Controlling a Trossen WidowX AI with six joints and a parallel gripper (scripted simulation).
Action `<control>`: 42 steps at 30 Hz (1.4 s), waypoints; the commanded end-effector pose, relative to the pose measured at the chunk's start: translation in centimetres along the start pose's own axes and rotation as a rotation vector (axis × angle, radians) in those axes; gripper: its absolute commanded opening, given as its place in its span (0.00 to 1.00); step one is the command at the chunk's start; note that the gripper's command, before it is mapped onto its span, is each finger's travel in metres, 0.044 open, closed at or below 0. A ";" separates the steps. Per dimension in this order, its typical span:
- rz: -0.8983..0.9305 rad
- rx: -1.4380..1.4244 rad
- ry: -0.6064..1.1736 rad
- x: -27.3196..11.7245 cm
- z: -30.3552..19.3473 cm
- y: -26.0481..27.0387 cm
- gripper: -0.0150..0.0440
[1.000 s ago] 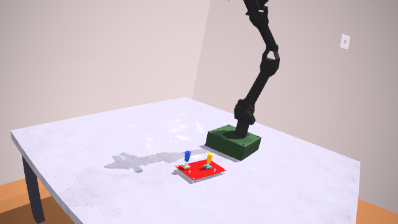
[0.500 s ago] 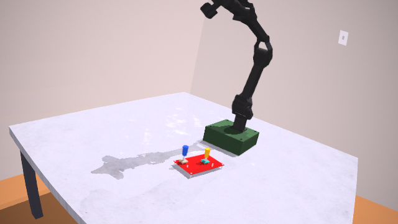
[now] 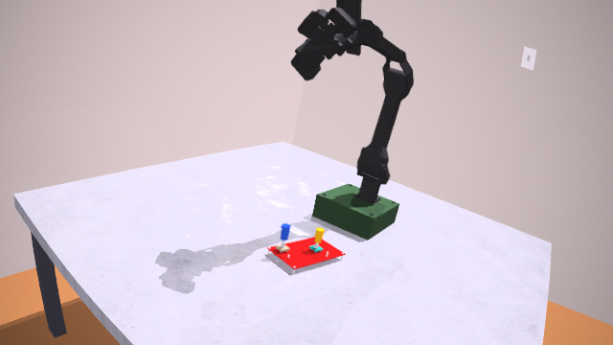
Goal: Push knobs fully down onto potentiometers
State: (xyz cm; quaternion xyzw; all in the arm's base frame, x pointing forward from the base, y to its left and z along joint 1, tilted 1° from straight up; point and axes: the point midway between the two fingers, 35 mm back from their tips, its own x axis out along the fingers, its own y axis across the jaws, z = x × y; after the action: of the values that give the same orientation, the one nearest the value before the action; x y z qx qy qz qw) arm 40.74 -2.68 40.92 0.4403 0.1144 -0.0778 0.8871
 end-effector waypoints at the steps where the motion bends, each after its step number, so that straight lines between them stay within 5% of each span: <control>1: -0.111 -0.025 0.107 2.1 -3.3 -2.9 0.25; 19: -0.475 -0.116 0.472 4.8 -14.6 -12.8 0.25; 42: -0.867 -0.275 0.943 0.4 -24.9 -22.2 0.25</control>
State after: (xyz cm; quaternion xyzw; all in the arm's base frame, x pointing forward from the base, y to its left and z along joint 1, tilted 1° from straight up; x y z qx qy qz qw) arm 33.02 3.80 9.72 0.2324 0.6547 -0.2120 0.6873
